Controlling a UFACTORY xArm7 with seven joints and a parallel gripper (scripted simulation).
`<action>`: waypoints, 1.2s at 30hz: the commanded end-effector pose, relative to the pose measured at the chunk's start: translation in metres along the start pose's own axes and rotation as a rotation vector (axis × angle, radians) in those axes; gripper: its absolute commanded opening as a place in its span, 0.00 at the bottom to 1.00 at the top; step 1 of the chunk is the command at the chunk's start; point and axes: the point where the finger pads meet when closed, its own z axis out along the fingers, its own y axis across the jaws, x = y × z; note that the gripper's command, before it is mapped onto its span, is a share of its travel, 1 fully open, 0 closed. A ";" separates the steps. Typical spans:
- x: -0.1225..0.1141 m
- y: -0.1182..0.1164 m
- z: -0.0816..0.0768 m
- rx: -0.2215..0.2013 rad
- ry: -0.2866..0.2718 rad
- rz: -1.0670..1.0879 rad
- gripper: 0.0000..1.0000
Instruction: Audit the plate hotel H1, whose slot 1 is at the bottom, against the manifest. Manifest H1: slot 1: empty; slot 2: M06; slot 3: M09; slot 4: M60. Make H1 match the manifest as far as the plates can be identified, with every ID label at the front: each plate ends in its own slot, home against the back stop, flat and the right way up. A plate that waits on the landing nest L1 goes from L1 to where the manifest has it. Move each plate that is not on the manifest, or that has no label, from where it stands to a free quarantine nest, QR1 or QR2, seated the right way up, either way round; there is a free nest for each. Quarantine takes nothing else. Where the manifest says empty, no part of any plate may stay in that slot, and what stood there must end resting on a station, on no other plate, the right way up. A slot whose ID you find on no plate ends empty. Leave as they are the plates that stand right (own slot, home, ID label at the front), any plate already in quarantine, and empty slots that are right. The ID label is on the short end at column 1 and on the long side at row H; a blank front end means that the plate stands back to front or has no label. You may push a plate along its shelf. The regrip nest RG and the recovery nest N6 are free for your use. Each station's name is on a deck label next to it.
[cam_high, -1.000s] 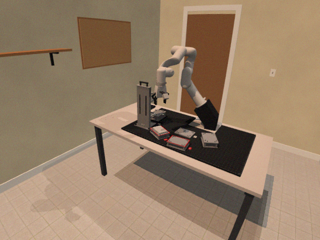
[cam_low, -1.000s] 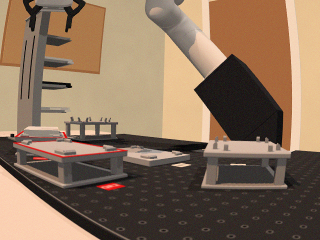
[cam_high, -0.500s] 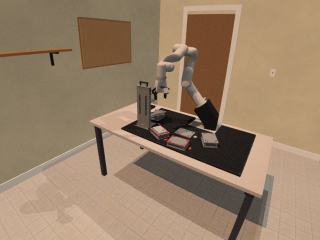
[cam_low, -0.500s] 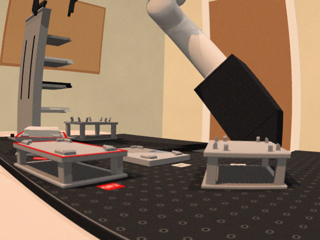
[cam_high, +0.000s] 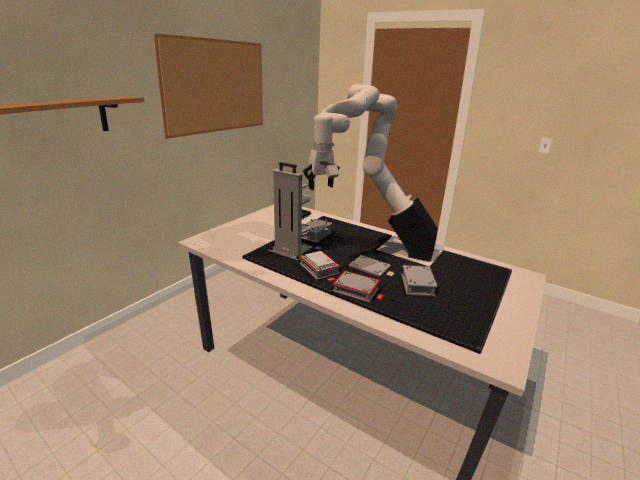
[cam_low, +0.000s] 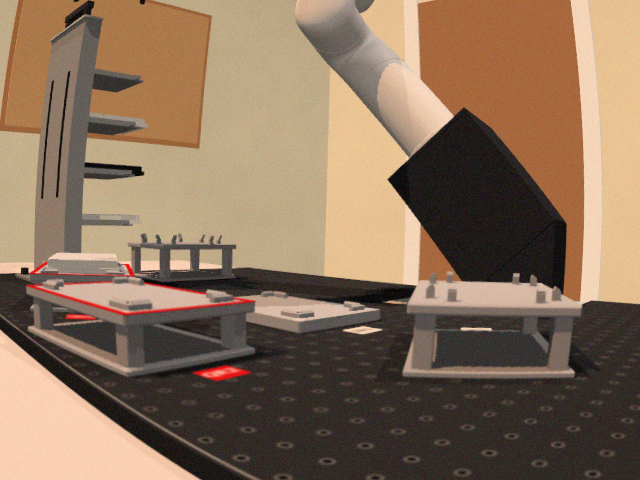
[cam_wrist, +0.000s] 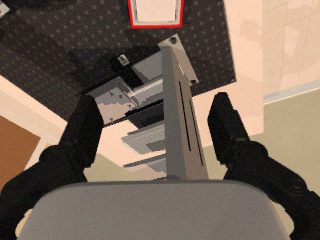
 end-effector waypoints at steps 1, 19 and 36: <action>0.000 0.001 -0.012 -0.003 0.001 0.000 1.00; 0.000 0.001 -0.065 -0.003 0.001 0.000 1.00; 0.000 0.000 -0.115 -0.003 0.001 0.000 1.00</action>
